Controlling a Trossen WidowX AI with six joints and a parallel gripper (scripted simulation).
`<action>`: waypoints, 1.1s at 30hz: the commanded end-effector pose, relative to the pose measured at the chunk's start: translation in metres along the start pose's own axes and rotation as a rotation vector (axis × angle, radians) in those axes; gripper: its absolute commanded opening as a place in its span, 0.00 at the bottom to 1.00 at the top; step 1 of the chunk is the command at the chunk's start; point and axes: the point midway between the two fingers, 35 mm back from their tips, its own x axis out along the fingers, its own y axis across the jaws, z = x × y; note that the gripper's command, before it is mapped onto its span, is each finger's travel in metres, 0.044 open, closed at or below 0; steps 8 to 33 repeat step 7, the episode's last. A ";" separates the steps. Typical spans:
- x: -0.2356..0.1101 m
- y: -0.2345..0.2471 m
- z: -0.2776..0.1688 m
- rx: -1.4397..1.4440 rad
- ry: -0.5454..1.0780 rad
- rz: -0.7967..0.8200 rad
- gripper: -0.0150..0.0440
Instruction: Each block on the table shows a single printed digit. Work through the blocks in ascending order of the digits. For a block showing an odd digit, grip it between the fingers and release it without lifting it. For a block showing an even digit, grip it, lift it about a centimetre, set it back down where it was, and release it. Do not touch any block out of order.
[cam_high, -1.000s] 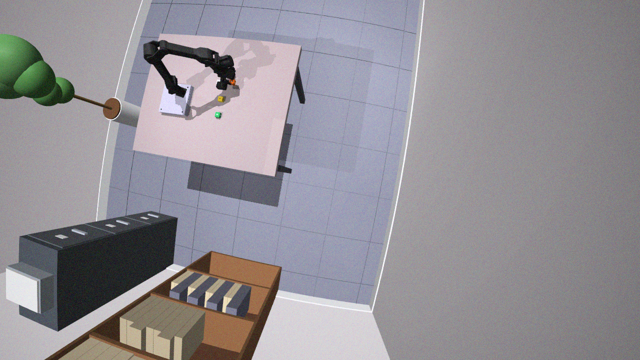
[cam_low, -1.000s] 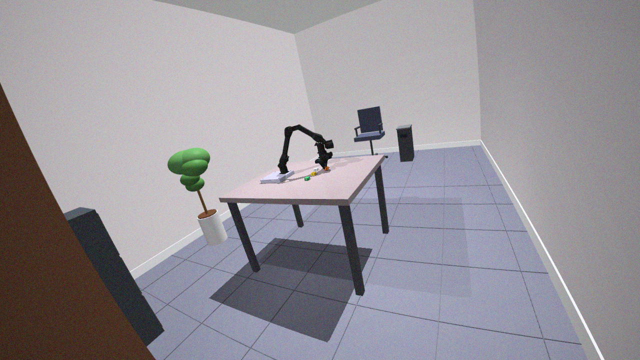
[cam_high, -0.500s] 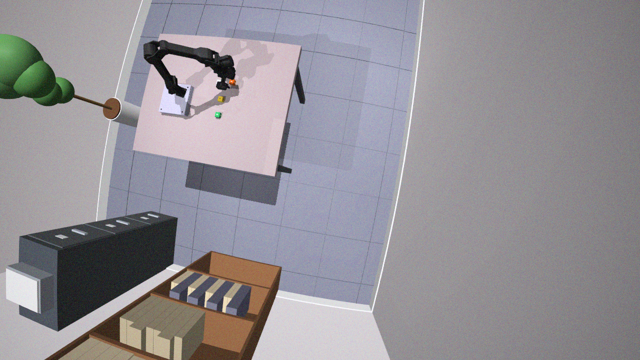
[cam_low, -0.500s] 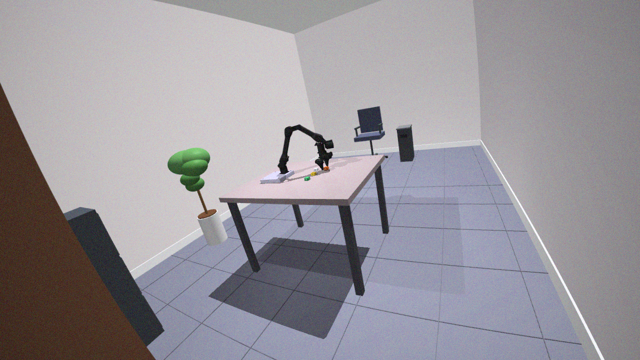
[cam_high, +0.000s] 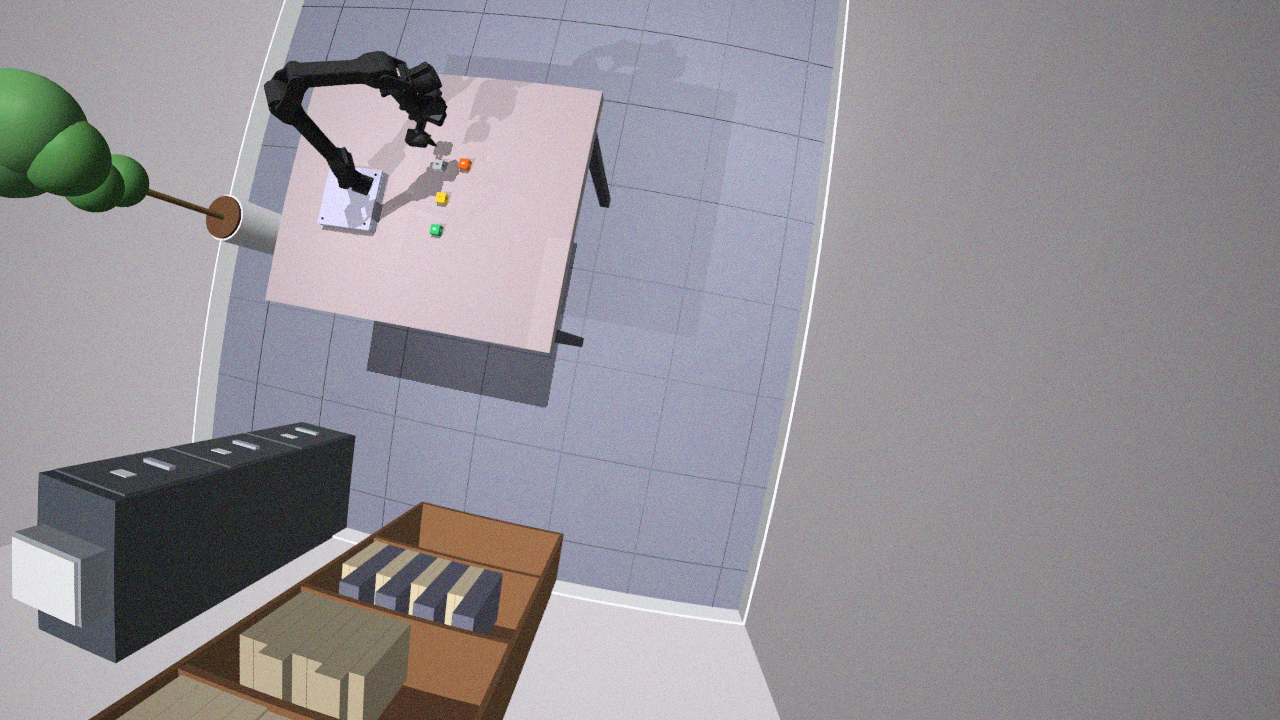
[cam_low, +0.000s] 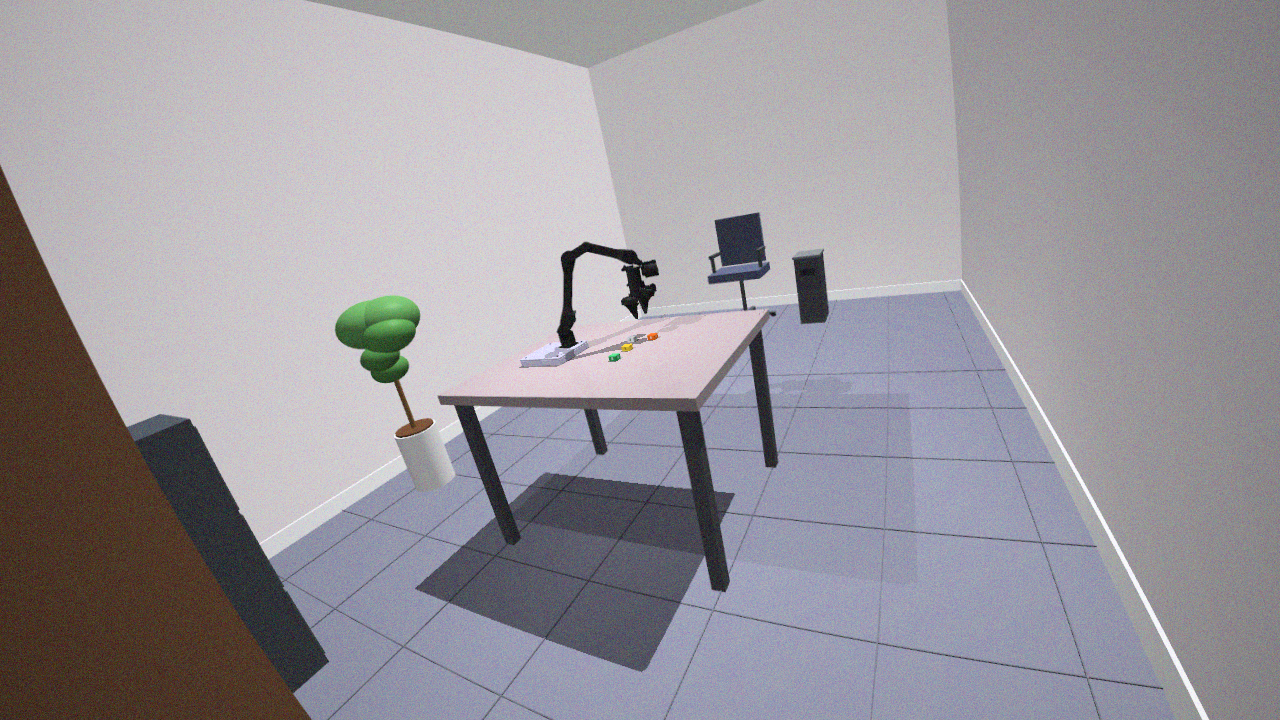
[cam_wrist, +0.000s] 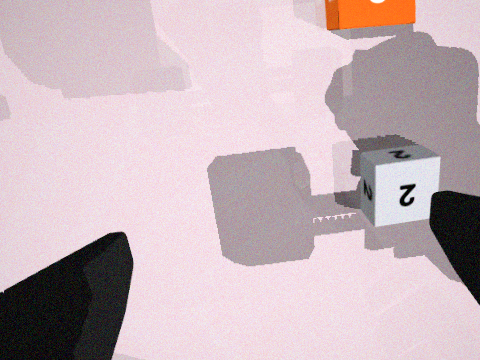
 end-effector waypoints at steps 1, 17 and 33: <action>-0.035 0.025 -0.039 -0.005 -0.014 0.014 0.93; -0.038 0.027 -0.043 -0.005 -0.014 0.014 0.93; -0.038 0.027 -0.043 -0.005 -0.014 0.014 0.93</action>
